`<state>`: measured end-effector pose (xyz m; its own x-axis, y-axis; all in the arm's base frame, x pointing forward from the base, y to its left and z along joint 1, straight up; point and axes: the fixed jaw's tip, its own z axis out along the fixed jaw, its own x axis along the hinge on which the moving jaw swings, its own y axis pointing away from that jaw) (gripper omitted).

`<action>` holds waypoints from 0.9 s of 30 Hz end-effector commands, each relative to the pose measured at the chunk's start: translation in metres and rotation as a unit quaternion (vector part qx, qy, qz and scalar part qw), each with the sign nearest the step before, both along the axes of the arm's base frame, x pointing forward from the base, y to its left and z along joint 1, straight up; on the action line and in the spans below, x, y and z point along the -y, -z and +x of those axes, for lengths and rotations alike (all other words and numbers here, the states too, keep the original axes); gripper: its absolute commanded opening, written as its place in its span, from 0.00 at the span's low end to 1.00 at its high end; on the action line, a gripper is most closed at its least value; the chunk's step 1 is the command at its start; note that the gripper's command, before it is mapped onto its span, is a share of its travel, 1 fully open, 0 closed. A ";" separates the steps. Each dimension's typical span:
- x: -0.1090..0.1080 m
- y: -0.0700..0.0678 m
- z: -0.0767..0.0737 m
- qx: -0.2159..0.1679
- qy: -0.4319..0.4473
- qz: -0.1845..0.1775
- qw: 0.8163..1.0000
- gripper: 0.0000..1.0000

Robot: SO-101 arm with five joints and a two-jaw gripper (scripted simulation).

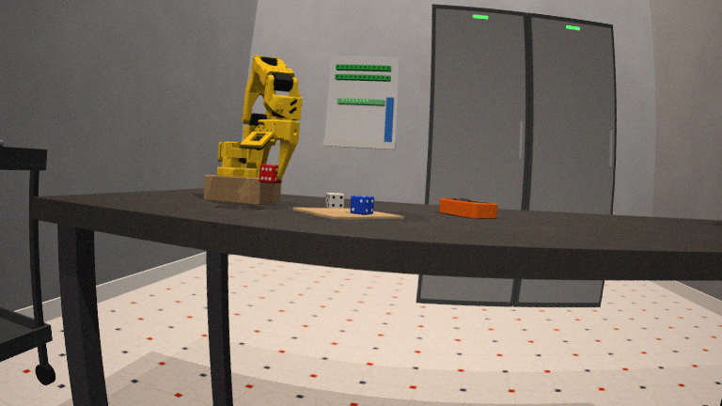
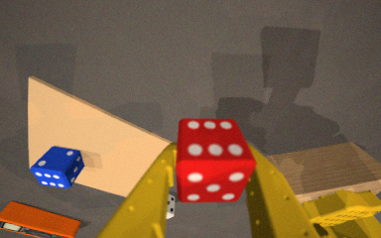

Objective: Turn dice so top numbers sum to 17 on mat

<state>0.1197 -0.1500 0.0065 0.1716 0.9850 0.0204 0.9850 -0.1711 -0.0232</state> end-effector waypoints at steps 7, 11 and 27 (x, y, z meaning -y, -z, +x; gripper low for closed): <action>0.003 -0.005 0.001 0.007 0.001 -0.009 1.000 0.00; 0.003 -0.005 0.001 0.007 0.001 -0.009 1.000 0.00; -0.021 -0.002 0.037 0.038 -0.154 -0.042 0.986 0.00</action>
